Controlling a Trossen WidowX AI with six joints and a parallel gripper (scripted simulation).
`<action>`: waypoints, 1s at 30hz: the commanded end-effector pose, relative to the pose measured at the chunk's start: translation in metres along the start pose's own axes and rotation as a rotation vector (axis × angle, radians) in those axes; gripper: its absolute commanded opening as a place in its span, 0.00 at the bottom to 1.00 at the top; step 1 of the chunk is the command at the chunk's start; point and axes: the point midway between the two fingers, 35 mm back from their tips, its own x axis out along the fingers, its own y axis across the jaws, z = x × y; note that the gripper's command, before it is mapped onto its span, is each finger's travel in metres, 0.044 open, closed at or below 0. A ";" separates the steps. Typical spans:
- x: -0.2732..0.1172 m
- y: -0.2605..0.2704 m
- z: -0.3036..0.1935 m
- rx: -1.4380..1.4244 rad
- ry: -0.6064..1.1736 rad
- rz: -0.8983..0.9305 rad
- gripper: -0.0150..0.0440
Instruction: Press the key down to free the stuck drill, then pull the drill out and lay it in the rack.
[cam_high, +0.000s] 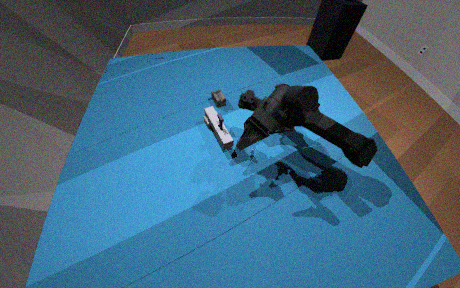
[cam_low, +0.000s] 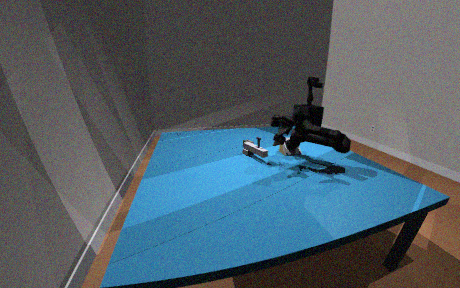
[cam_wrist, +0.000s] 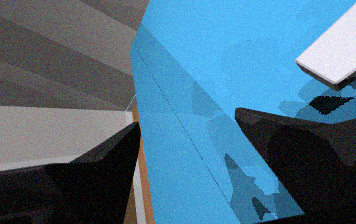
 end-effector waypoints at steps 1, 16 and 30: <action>0.000 0.000 0.000 0.000 0.000 0.000 0.89; 0.009 0.015 0.052 0.371 -0.163 -0.046 0.25; 0.001 -0.040 0.131 1.473 -0.643 -0.499 0.25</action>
